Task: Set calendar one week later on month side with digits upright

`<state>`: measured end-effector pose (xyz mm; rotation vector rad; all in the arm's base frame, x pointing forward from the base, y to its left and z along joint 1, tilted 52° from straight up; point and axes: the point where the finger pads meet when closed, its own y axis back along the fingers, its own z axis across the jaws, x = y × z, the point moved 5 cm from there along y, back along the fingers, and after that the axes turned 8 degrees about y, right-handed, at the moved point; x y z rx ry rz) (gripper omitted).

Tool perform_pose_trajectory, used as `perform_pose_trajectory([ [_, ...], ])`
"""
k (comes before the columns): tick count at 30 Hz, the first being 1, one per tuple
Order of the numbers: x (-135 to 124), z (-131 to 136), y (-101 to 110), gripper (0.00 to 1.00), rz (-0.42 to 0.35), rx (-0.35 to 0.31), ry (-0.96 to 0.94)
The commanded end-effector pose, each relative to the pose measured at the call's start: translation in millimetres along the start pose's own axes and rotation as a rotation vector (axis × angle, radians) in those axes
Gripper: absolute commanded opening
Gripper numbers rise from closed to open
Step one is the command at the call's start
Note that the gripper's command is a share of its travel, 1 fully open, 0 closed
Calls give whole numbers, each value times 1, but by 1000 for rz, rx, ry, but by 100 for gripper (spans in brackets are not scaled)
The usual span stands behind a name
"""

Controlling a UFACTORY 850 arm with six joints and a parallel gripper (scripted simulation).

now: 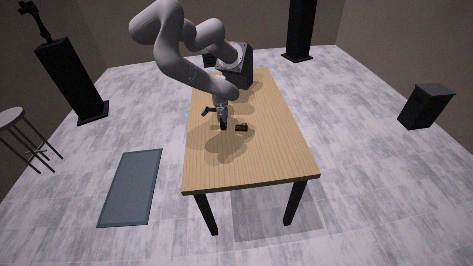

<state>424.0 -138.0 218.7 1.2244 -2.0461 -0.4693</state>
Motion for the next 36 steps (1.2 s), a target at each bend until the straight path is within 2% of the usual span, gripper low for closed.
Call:
perform_pose_trajectory([
  [1,0,0,0,47,0,0,0],
  [7,0,0,9,47,0,0,0],
  [13,0,0,37,47,0,0,0],
  [15,0,0,37,47,0,0,0],
  [24,0,0,81,47,0,0,0],
  [34,0,0,90,47,0,0,0],
  [35,0,0,90,100,0,0,0],
  [36,0,0,90,100,0,0,0],
])
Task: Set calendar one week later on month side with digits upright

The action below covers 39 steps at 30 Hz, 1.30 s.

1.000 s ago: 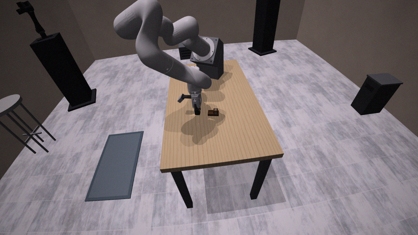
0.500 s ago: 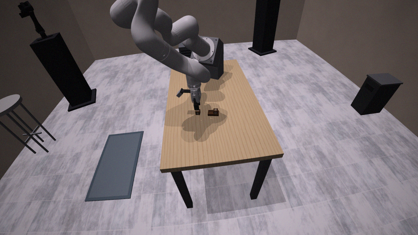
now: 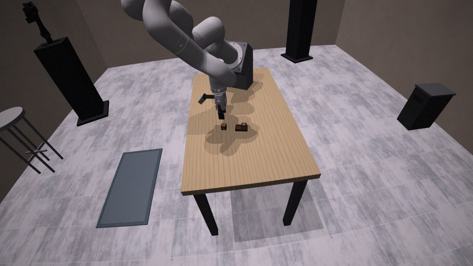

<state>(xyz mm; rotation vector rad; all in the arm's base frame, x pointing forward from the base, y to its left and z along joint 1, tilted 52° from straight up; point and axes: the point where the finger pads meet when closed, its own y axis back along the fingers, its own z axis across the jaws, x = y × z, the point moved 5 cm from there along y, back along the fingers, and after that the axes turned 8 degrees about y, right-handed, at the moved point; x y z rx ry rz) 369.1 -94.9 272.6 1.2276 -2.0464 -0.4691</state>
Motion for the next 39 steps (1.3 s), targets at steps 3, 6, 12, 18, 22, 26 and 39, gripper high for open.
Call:
perform_pose_trajectory([
  [3,0,-1,2,100,2,-1,1],
  [6,0,-1,2,100,2,-1,1],
  [12,0,-1,2,100,2,-1,1],
  [18,0,-1,2,100,2,-1,1],
  [22,0,-1,2,100,2,-1,6],
  [26,-1,-1,2,100,2,-1,43],
  [39,-13,-5,0,100,-1,-2,357],
])
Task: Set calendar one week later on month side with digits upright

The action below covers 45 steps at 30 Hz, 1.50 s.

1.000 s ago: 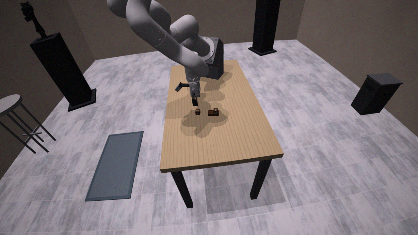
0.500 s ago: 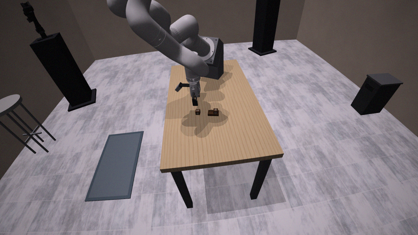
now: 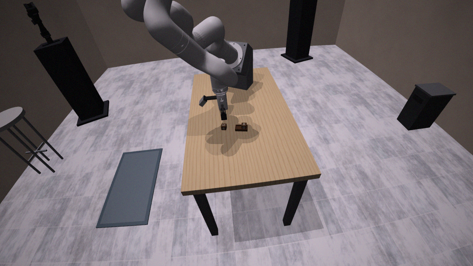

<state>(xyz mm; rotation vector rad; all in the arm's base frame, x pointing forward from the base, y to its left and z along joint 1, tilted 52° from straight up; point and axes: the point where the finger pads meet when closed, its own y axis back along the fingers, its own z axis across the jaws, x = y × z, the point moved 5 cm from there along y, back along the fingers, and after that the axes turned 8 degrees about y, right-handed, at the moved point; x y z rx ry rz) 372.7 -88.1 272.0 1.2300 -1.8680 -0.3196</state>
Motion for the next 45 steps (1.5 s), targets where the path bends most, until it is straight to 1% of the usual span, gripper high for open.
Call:
perform_pose_trajectory([
  [1,-5,-4,-1,100,1,-9,162],
  [6,-10,-6,-1,100,0,-9,312],
  [9,-11,-7,-2,100,-1,-8,335],
  [11,-15,-8,-2,100,-2,-8,438],
  [13,-16,-9,-2,100,-2,-8,467],
  [23,-26,-14,-3,100,-4,-8,762],
  [26,-26,-14,-3,100,-4,-8,765],
  [27,-29,-15,-3,100,-5,-8,846],
  [28,-30,-16,-3,100,-5,-7,885],
  [40,-42,-21,-4,100,-7,-7,1211],
  [42,-42,-21,-4,100,-7,-7,1211],
  [44,-46,-22,-4,100,-8,-6,1316],
  [45,-47,-22,-4,100,-8,-6,1339],
])
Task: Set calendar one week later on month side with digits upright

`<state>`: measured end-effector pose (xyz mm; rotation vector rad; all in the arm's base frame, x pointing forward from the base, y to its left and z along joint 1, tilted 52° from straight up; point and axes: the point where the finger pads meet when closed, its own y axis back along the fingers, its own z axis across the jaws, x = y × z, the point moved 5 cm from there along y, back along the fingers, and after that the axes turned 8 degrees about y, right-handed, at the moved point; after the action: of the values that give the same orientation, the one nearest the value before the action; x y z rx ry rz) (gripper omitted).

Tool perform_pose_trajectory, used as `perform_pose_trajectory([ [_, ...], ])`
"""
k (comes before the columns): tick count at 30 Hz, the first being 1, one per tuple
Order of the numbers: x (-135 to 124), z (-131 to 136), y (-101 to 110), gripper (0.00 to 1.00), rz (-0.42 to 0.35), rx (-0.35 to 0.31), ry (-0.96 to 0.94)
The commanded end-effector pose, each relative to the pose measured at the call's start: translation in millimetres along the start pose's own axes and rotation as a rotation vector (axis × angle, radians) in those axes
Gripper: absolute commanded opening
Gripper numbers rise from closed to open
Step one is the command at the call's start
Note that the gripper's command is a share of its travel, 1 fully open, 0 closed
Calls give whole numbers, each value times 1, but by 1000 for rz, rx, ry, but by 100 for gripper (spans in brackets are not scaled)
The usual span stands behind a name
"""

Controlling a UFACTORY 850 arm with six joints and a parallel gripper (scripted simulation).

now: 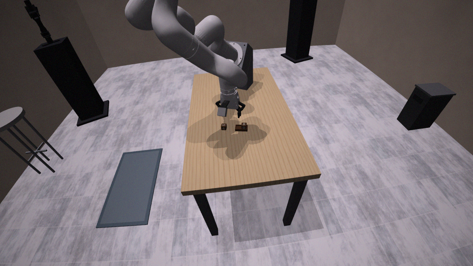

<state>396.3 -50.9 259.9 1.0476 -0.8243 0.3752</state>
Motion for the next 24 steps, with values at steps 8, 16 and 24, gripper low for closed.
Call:
perform_pose_trajectory([
  [8,0,-15,0,100,-14,-10,369],
  [16,0,-24,-1,100,-15,-8,587],
  [24,-1,-32,-1,100,-16,-7,795],
])
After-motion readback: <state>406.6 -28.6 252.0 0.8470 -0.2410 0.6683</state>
